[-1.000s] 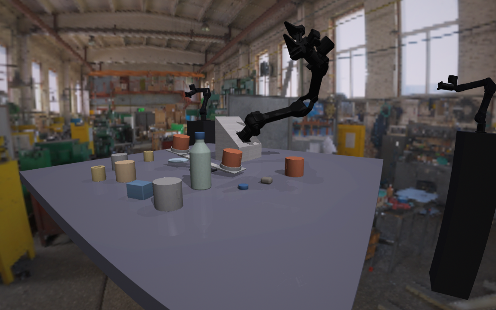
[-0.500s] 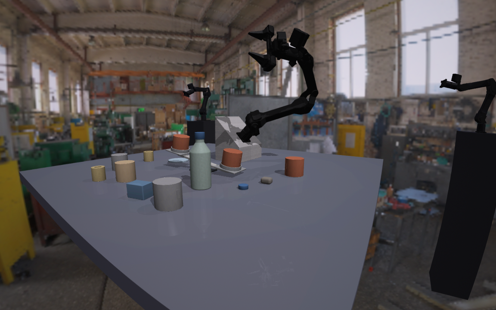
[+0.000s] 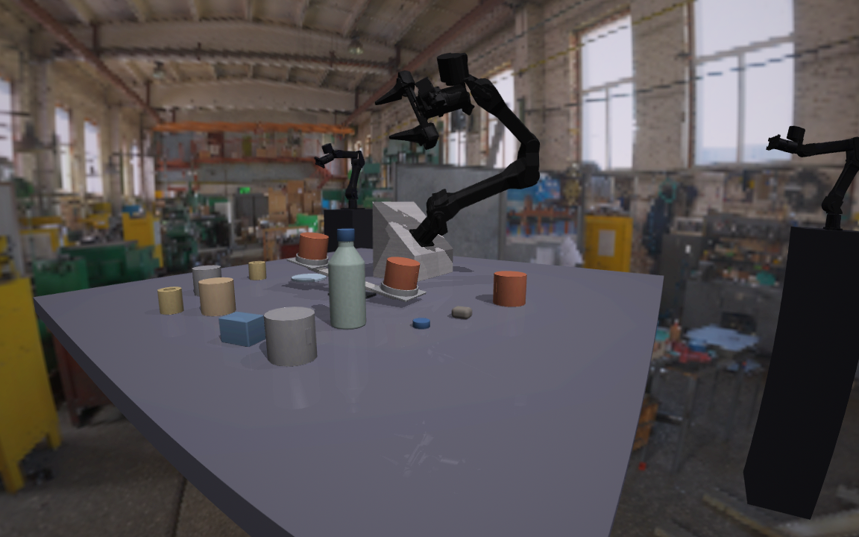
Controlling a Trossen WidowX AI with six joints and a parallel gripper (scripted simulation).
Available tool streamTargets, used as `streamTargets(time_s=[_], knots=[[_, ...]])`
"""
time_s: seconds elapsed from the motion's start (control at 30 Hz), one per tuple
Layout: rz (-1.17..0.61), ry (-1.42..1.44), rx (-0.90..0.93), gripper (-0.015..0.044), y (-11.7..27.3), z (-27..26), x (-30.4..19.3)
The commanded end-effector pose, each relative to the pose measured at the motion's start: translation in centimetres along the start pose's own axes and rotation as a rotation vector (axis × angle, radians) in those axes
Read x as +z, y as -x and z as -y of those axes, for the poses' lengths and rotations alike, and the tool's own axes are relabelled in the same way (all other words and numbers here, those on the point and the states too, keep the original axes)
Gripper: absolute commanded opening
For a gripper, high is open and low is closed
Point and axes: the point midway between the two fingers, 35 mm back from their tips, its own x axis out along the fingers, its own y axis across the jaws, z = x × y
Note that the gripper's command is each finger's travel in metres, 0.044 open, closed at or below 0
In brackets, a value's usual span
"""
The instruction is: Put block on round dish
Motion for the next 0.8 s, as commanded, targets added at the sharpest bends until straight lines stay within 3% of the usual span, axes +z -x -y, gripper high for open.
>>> streamTargets(time_s=[0.0, 0.37, 0.77], knots=[[-0.050, -0.031, 0.127, 0.0440, -2.4, -1.2, -2.4], [-0.095, -0.184, 0.424, 0.0440, -6.1, -4.4, -7.9], [-0.029, -0.444, 0.689, 0.0440, -7.6, -7.9, -11.9]])
